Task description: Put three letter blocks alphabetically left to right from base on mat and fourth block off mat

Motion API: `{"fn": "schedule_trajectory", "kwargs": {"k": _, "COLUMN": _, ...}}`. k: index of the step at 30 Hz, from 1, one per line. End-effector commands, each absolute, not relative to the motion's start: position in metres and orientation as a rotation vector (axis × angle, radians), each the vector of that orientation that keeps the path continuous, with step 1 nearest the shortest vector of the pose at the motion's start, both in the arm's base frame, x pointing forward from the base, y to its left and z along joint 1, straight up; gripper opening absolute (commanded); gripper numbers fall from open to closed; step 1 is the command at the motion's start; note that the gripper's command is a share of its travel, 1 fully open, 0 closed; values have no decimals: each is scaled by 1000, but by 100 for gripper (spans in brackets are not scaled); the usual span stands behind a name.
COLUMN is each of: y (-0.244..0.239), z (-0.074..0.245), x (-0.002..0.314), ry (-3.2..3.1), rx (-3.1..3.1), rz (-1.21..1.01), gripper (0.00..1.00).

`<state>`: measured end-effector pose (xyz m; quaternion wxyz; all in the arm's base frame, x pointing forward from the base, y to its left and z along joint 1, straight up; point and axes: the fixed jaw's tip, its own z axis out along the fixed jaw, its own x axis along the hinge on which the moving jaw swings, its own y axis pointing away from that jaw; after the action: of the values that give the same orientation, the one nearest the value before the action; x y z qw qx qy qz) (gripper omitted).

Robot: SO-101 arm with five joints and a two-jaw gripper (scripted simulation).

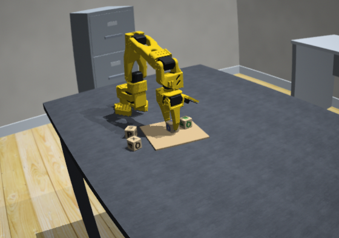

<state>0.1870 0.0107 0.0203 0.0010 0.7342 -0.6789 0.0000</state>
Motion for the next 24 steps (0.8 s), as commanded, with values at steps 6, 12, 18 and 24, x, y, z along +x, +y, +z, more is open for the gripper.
{"fn": "schedule_trajectory", "kwargs": {"k": 6, "y": 11, "z": 30, "x": 198, "ry": -2174, "rx": 2347, "rz": 90, "gripper": 0}}
{"fn": "schedule_trajectory", "kwargs": {"k": 12, "y": 11, "z": 30, "x": 198, "ry": -2174, "rx": 2347, "rz": 90, "gripper": 5}}
{"fn": "schedule_trajectory", "kwargs": {"k": 18, "y": 11, "z": 30, "x": 198, "ry": -2174, "rx": 2347, "rz": 90, "gripper": 13}}
{"fn": "schedule_trajectory", "kwargs": {"k": 24, "y": 11, "z": 30, "x": 198, "ry": -2174, "rx": 2347, "rz": 90, "gripper": 14}}
